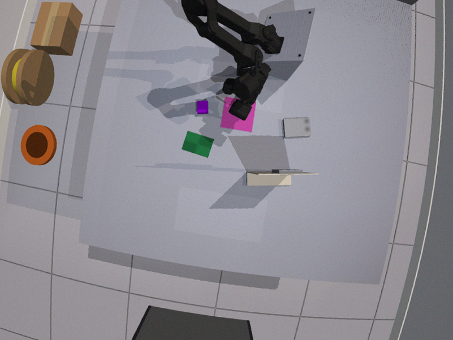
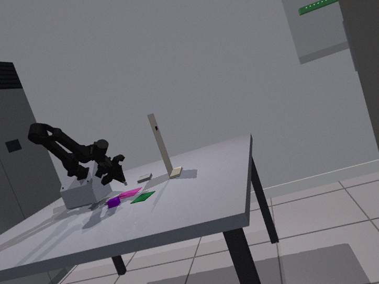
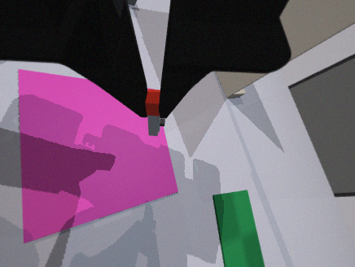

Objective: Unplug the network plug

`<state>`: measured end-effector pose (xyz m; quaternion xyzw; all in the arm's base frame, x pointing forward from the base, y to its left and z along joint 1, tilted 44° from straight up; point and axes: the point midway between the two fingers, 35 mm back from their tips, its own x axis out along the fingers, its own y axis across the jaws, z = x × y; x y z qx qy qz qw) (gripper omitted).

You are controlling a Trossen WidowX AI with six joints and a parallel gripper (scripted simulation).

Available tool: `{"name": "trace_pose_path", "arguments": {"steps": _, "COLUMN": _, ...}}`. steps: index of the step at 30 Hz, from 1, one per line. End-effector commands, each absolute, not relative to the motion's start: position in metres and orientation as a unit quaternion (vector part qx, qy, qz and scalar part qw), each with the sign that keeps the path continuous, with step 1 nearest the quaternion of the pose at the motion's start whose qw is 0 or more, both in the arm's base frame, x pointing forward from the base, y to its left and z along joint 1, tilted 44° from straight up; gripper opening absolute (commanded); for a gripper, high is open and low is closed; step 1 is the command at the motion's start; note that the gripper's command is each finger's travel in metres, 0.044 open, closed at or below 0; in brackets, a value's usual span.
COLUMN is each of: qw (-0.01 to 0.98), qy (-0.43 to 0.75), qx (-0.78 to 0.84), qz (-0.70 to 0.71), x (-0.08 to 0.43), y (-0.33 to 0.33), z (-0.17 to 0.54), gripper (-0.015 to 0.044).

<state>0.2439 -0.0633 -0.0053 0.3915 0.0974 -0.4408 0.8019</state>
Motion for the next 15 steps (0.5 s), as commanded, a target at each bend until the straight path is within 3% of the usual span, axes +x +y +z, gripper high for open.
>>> {"name": "trace_pose_path", "arguments": {"steps": 1, "qw": 0.802, "qy": 0.1, "qx": 0.391, "qz": -0.44, "x": 0.2441, "y": -0.0648, "z": -0.0078, "gripper": 0.0}}
{"name": "trace_pose_path", "arguments": {"steps": 15, "qw": 0.802, "qy": 0.1, "qx": 0.391, "qz": -0.441, "x": 0.2447, "y": -0.0699, "z": -0.0136, "gripper": 0.0}}
